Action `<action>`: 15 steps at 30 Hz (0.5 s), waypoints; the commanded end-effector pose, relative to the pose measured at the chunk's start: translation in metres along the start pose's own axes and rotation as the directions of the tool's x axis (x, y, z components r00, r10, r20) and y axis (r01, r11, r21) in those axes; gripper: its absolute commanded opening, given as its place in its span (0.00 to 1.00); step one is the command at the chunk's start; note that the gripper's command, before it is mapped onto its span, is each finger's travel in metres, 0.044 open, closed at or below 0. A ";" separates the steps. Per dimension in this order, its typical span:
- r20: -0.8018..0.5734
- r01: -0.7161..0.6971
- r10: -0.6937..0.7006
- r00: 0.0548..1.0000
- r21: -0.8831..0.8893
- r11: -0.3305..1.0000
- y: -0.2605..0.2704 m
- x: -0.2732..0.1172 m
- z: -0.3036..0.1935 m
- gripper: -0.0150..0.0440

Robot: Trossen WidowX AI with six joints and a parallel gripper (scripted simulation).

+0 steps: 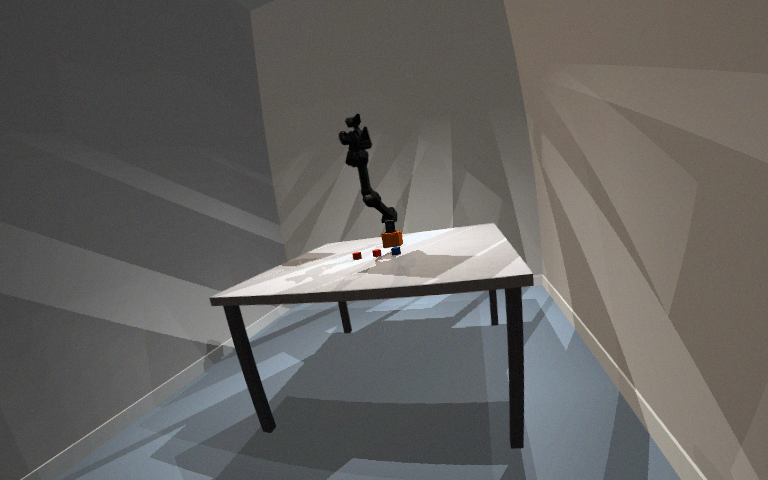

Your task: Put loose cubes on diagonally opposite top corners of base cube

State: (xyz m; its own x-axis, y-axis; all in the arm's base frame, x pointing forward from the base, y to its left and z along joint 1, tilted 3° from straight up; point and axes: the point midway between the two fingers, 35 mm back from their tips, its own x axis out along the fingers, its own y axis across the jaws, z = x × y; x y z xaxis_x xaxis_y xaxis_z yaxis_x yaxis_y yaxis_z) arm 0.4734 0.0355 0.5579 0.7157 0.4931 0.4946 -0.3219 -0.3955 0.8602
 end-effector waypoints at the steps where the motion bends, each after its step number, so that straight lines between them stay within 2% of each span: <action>1: 0.001 -0.002 0.002 1.000 -0.002 1.000 0.001 -0.001 0.000 0.89; 5: 0.019 -0.060 0.061 0.998 -0.058 0.997 0.033 -0.014 0.001 0.71; 15: 0.032 -0.297 0.327 0.944 -0.345 0.890 0.167 -0.087 -0.031 0.70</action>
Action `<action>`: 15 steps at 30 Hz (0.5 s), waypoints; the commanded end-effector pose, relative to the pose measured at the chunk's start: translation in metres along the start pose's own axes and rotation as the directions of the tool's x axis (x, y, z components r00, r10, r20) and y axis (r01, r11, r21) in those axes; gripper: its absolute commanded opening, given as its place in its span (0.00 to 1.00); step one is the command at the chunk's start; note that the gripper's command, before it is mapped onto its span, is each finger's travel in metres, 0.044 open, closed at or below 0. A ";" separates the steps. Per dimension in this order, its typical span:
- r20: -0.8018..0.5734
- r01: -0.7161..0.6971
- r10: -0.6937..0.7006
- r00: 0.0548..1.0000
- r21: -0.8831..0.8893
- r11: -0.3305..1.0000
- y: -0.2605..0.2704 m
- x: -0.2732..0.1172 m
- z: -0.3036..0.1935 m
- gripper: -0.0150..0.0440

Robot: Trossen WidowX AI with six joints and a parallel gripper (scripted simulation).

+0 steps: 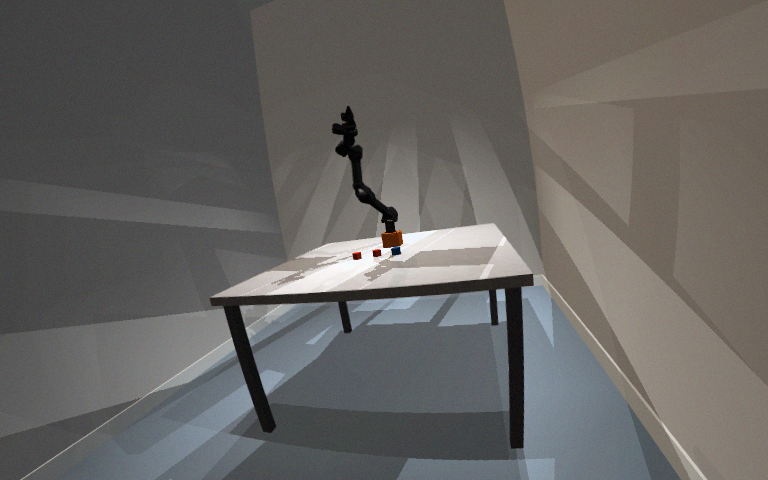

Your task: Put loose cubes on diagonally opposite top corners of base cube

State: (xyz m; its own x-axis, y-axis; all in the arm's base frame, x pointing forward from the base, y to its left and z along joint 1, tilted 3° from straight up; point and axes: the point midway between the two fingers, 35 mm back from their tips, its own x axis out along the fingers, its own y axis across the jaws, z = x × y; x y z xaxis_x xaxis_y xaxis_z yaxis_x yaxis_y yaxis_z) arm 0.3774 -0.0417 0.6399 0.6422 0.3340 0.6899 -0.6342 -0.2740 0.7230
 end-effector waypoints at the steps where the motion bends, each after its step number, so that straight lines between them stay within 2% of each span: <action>1: 0.002 -0.095 0.096 0.995 -0.097 0.991 0.053 -0.015 -0.010 0.70; 8: -0.007 -0.227 0.237 0.972 -0.320 0.920 0.131 -0.048 -0.026 0.70; 15: -0.069 -0.327 0.345 0.936 -0.531 0.781 0.195 -0.080 -0.066 0.70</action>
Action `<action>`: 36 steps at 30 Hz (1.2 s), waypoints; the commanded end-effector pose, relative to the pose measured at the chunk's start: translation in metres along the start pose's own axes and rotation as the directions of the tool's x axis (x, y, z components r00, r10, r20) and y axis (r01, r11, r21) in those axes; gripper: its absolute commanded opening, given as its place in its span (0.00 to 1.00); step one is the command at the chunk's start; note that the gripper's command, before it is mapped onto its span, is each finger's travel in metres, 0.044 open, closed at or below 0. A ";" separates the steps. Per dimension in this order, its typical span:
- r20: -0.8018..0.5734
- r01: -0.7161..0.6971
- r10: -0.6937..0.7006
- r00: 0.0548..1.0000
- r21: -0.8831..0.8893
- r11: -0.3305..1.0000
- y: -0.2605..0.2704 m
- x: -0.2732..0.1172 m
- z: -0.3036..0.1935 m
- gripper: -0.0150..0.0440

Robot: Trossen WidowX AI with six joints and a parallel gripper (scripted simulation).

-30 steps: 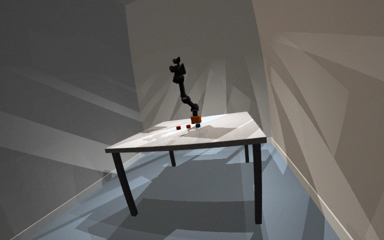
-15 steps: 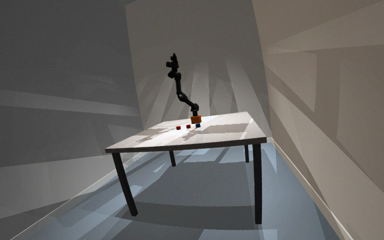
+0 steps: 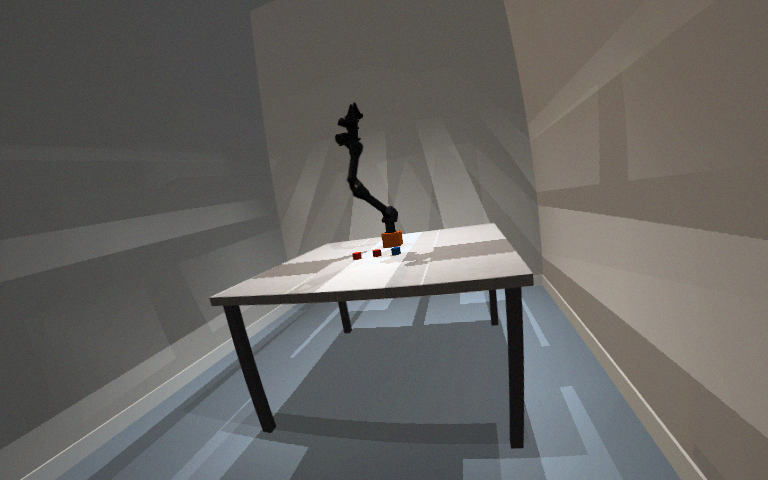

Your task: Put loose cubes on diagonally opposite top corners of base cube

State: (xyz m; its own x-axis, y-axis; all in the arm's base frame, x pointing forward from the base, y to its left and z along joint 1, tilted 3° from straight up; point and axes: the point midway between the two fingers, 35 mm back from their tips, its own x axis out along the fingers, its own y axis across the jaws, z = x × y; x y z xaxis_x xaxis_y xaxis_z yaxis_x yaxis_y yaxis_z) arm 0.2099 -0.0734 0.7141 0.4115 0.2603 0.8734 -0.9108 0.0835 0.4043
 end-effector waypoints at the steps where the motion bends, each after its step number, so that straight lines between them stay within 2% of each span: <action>1: -0.022 -0.082 0.080 0.997 -0.127 0.988 0.048 -0.006 -0.012 0.70; 10: -0.123 -0.231 0.198 0.973 -0.409 0.883 0.130 -0.021 -0.060 0.70; 19: -0.289 -0.365 0.230 0.929 -0.620 0.695 0.176 -0.034 -0.139 0.70; 27: -0.456 -0.477 0.173 0.873 -0.725 0.498 0.181 -0.045 -0.221 0.70; 36: -0.622 -0.599 0.015 0.783 -0.746 0.292 0.145 -0.060 -0.311 0.70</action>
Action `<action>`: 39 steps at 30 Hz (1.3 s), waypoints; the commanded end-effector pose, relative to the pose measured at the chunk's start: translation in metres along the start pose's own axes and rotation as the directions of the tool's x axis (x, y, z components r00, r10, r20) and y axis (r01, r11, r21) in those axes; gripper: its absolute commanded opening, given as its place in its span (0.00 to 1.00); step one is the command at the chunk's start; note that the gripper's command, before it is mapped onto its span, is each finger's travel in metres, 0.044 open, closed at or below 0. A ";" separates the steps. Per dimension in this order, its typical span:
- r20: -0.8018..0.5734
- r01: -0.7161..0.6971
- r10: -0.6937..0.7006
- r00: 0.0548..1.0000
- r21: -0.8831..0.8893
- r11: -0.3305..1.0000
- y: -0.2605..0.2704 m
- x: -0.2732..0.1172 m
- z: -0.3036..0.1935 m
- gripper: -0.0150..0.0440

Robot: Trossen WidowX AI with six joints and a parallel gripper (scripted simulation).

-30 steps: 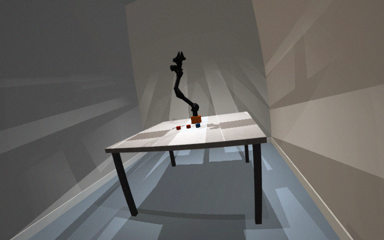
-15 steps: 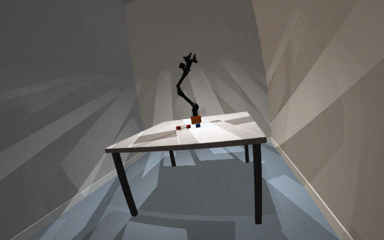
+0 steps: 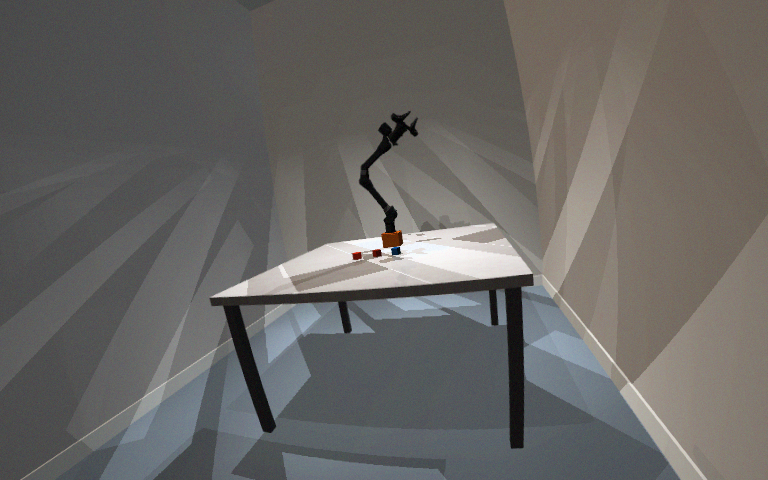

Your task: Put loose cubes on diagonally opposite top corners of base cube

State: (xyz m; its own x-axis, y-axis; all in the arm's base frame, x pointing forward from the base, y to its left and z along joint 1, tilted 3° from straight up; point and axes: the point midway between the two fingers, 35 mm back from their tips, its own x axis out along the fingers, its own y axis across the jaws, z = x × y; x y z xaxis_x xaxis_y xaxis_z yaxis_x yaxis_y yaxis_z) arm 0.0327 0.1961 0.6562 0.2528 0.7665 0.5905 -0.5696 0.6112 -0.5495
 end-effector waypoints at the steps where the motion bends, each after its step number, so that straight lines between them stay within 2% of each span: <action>1: -0.104 -0.059 0.051 0.993 -0.074 0.995 0.026 0.014 -0.035 0.70; 10: -0.373 -0.200 0.117 0.921 -0.192 0.961 0.063 0.029 -0.131 0.70; 18: -0.609 -0.324 0.137 0.781 -0.208 0.923 0.076 0.020 -0.228 0.70; 28: -0.847 -0.432 0.137 0.514 -0.117 0.894 0.069 -0.027 -0.346 0.70; 39: -0.978 -0.433 0.151 0.144 0.075 0.898 0.047 -0.120 -0.448 0.70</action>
State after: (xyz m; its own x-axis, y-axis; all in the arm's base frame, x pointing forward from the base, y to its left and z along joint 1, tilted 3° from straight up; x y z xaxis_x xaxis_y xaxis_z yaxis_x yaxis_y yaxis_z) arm 0.3124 0.2414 0.3240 0.7358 0.4620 -0.4952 -0.6304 0.2001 -0.7500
